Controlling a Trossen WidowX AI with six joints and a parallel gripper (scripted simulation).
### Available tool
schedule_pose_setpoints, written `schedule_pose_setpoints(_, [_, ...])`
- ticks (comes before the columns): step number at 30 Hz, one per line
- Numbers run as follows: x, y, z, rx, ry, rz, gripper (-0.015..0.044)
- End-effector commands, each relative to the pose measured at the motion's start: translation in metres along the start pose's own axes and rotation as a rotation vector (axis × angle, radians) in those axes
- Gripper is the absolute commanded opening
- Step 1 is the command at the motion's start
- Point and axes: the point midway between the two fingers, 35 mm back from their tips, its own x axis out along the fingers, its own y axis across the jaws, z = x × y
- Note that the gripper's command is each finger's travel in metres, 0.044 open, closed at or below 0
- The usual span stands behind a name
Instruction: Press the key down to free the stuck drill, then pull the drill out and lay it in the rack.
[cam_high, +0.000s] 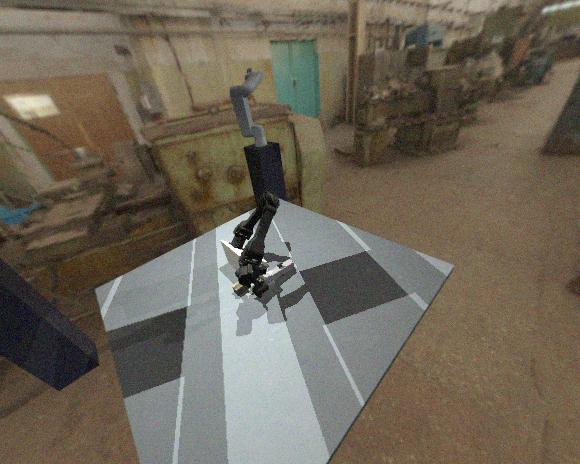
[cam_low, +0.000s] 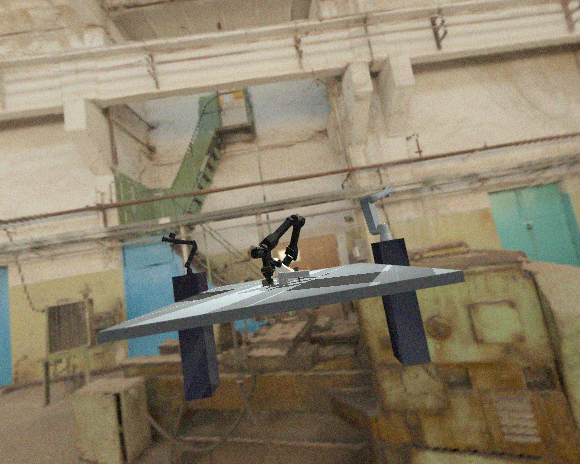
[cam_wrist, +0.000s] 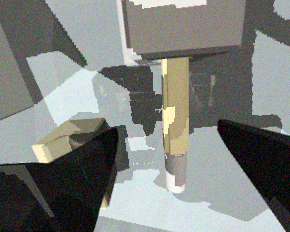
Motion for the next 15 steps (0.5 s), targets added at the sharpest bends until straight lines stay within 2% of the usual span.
schedule_pose_setpoints(1, [-0.0003,-0.0001,-0.0004,0.0,0.0,0.0,0.0335])
schedule_pose_setpoints(13, [-0.0003,-0.0001,-0.0004,0.0,0.0,0.0,0.002])
schedule_pose_setpoints(15, [-0.0003,-0.0001,-0.0004,0.0,0.0,0.0,0.0007])
